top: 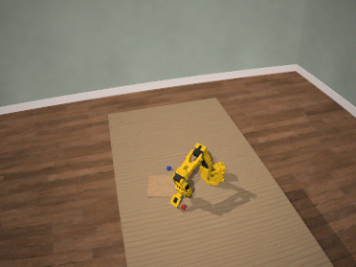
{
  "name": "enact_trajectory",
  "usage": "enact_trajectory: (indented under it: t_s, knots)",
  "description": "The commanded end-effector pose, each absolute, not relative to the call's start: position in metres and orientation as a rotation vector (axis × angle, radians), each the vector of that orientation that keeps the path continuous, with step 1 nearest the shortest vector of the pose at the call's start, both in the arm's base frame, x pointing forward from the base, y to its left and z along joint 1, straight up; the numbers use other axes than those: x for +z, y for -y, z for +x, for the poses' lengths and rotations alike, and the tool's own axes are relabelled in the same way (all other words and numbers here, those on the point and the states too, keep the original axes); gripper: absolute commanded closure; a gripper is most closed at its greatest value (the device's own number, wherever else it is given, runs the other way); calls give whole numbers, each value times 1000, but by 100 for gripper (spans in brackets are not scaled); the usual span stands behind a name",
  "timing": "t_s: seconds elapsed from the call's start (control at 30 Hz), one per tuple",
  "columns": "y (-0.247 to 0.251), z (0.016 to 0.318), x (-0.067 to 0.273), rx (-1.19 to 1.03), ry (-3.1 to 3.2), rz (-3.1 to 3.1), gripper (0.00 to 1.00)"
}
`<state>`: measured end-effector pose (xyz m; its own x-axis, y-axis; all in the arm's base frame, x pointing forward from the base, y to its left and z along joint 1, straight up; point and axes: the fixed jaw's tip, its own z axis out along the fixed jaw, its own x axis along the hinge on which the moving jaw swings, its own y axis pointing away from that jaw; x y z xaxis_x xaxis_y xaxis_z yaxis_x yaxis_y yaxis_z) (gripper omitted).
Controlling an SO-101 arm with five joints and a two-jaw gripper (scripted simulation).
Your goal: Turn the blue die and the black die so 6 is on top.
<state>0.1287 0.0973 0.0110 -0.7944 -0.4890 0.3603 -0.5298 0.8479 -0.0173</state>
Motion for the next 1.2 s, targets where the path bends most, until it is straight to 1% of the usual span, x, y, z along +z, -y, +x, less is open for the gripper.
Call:
enact_trajectory:
  t_s: [0.0,0.37,0.77,1.03,1.17]
  knots:
    - [-97,132,13,150,2698,770,89]
    - [-95,133,13,143,2697,768,93]
    - [-94,133,13,142,2696,768,94]
    - [-94,133,13,142,2696,768,99]
    - [-94,133,13,142,2696,768,100]
